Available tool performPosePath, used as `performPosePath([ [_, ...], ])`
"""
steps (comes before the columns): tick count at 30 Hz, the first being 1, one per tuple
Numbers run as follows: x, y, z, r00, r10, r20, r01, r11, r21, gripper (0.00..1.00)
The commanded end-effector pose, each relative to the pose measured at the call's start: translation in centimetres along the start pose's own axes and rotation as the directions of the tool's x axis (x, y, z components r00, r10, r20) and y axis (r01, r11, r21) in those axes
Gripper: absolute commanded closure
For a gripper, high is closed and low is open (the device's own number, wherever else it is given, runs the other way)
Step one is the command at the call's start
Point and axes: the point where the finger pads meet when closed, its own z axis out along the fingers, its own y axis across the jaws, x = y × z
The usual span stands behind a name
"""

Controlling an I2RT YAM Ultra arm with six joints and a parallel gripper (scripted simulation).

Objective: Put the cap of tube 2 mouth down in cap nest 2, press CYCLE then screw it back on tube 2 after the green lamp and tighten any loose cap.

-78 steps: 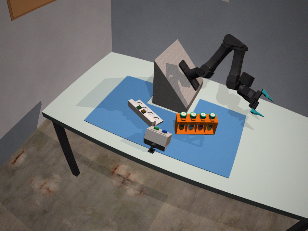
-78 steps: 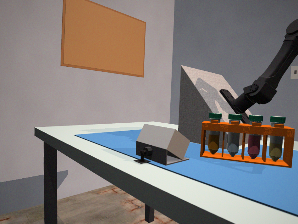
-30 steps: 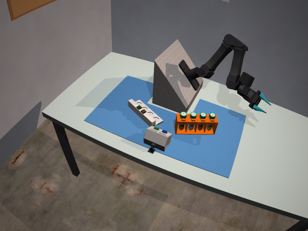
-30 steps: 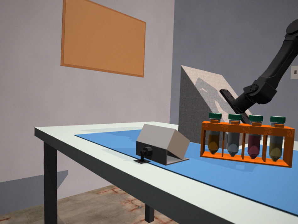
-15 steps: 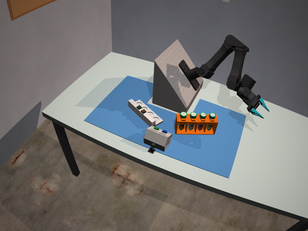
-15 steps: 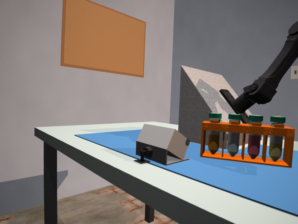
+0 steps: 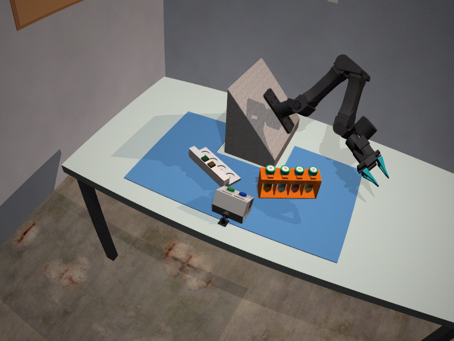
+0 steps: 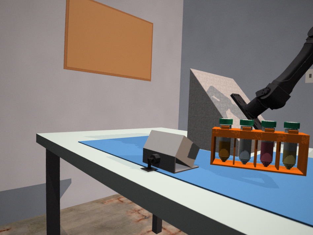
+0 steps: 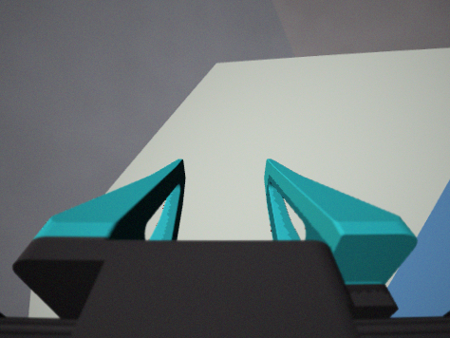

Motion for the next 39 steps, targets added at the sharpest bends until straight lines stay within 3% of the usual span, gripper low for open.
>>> performPosePath([
  [1, -0.6, -1.0, 0.3, 0.997, -0.072, -0.008, 0.072, 0.996, 0.058, 0.51],
  [2, -0.6, -1.5, 0.3, 0.996, -0.087, -0.015, 0.088, 0.993, 0.077, 0.51],
  [7, -0.7, -2.5, 0.5, 0.996, -0.087, -0.015, 0.088, 0.993, 0.077, 0.51],
  [11, -1.0, -4.5, 0.7, 0.987, -0.154, -0.055, 0.161, 0.973, 0.167, 0.51],
  [15, -1.1, -5.5, 0.8, 0.987, -0.154, -0.055, 0.161, 0.973, 0.167, 0.51],
  [19, -1.4, -7.5, 0.7, 0.972, -0.208, -0.105, 0.228, 0.941, 0.250, 0.51],
  [24, -1.6, -8.6, 0.7, 0.972, -0.208, -0.105, 0.229, 0.941, 0.251, 0.51],
  [27, -1.8, -10.0, 0.6, 0.957, -0.245, -0.154, 0.282, 0.905, 0.318, 0.51],
  [32, -2.1, -11.5, 0.4, 0.955, -0.249, -0.161, 0.290, 0.900, 0.327, 0.51],
  [35, -2.4, -13.0, 0.1, 0.937, -0.274, -0.216, 0.340, 0.856, 0.389, 0.51],
  [39, -2.7, -14.4, -0.3, 0.935, -0.276, -0.221, 0.345, 0.851, 0.395, 0.51],
])
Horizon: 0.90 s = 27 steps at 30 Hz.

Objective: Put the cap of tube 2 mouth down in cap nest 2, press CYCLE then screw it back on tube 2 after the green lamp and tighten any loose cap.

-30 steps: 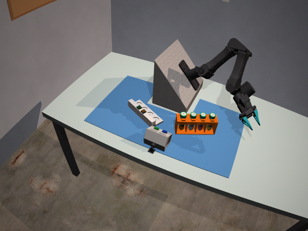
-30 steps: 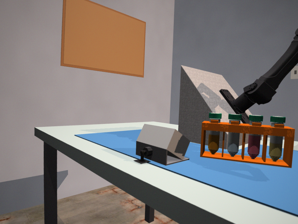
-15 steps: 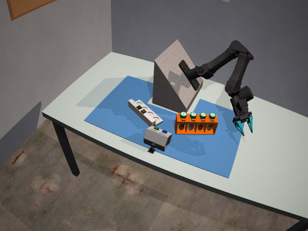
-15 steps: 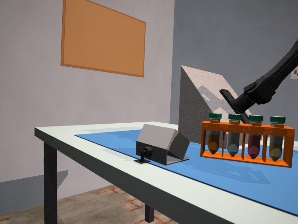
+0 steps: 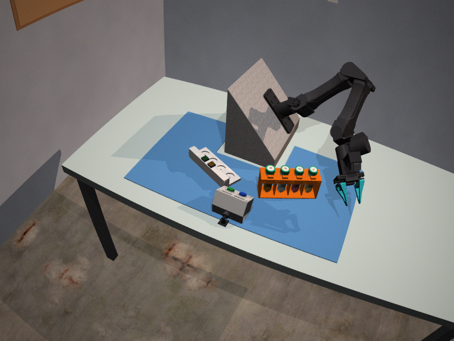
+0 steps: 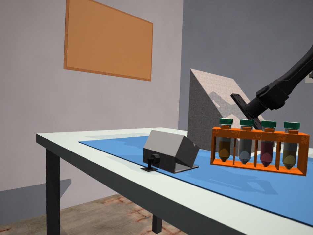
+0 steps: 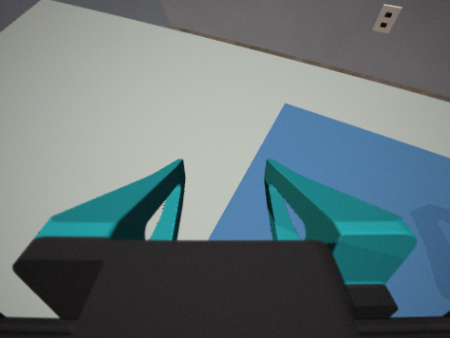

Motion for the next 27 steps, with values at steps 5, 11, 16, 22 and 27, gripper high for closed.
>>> performPosePath([
  [5, -0.1, -2.7, 0.1, 0.997, -0.060, -0.055, 0.065, 0.992, 0.104, 0.51],
  [11, 0.1, -4.7, 0.3, 0.994, -0.072, -0.077, 0.082, 0.988, 0.133, 0.51],
  [16, 0.3, -7.1, 0.3, 0.989, -0.092, -0.117, 0.112, 0.977, 0.181, 0.51],
  [22, 0.5, -8.6, 0.2, 0.978, -0.109, -0.180, 0.152, 0.957, 0.245, 0.51],
  [27, 0.7, -10.5, -0.1, 0.973, -0.112, -0.203, 0.165, 0.950, 0.266, 0.51],
])
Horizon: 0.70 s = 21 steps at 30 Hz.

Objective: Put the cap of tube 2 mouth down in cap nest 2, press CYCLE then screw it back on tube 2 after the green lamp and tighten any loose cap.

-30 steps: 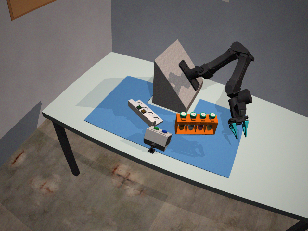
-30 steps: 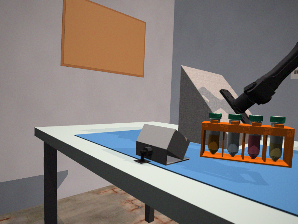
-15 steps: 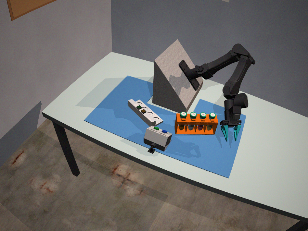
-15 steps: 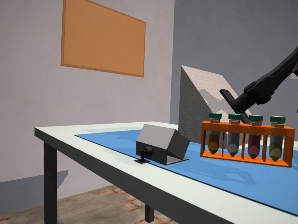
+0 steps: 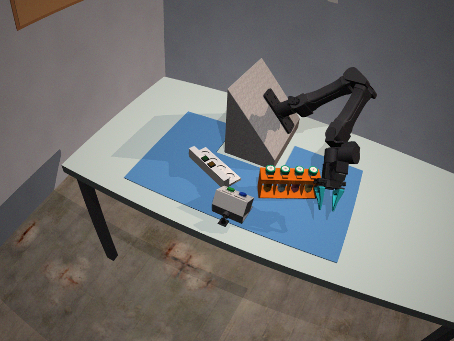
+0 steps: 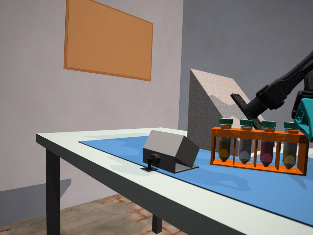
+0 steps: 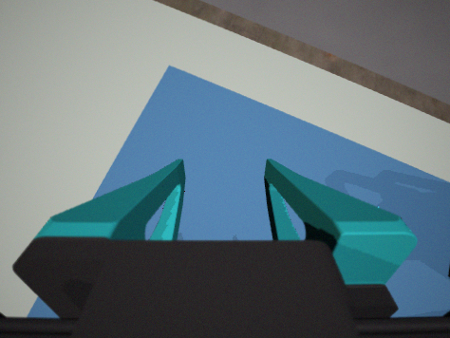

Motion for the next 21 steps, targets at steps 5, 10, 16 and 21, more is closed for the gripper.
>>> performPosePath([
  [5, 0.2, -3.4, 0.0, 0.998, -0.033, -0.056, 0.038, 0.996, 0.078, 0.51],
  [10, 0.5, -4.4, 0.0, 0.994, -0.043, -0.105, 0.055, 0.991, 0.120, 0.51],
  [16, 1.0, -6.6, 0.0, 0.988, -0.047, -0.148, 0.070, 0.986, 0.154, 0.51],
  [21, 1.6, -8.7, -0.3, 0.981, -0.047, -0.189, 0.083, 0.980, 0.183, 0.51],
])
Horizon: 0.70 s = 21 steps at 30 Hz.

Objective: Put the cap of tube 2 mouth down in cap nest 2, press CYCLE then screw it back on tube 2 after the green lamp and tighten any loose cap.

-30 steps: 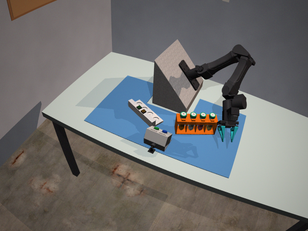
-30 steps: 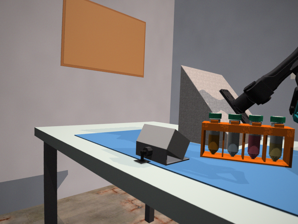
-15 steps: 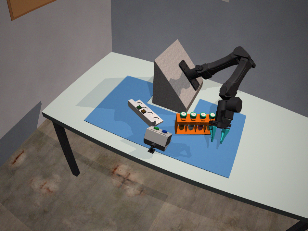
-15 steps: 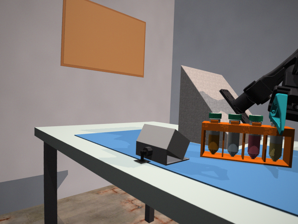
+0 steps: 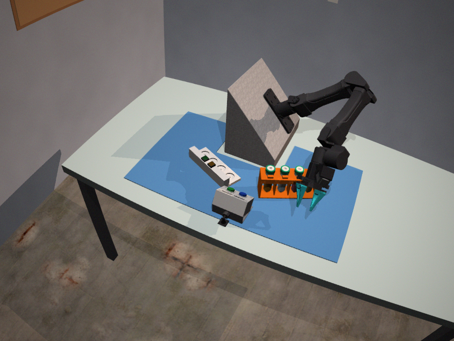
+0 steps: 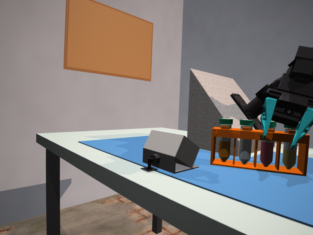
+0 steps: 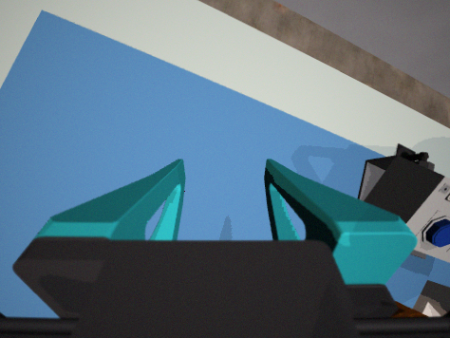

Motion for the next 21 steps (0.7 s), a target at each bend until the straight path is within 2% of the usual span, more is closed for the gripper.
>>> performPosePath([
  [1, 0.1, -1.4, -0.3, 1.000, -0.007, -0.012, 0.007, 1.000, 0.026, 0.51],
  [3, 0.4, -2.4, -0.3, 0.998, -0.010, -0.068, 0.015, 0.998, 0.062, 0.51],
  [10, 1.0, -3.9, -0.3, 0.997, -0.011, -0.081, 0.017, 0.997, 0.070, 0.51],
  [12, 1.4, -4.8, -0.3, 0.990, -0.008, -0.140, 0.022, 0.995, 0.101, 0.51],
  [16, 2.0, -6.2, -0.4, 0.989, -0.007, -0.150, 0.023, 0.994, 0.106, 0.51],
  [18, 2.4, -7.1, -0.6, 0.978, 0.002, -0.210, 0.026, 0.991, 0.131, 0.51],
  [21, 2.9, -8.0, -0.7, 0.976, 0.004, -0.217, 0.026, 0.991, 0.134, 0.51],
])
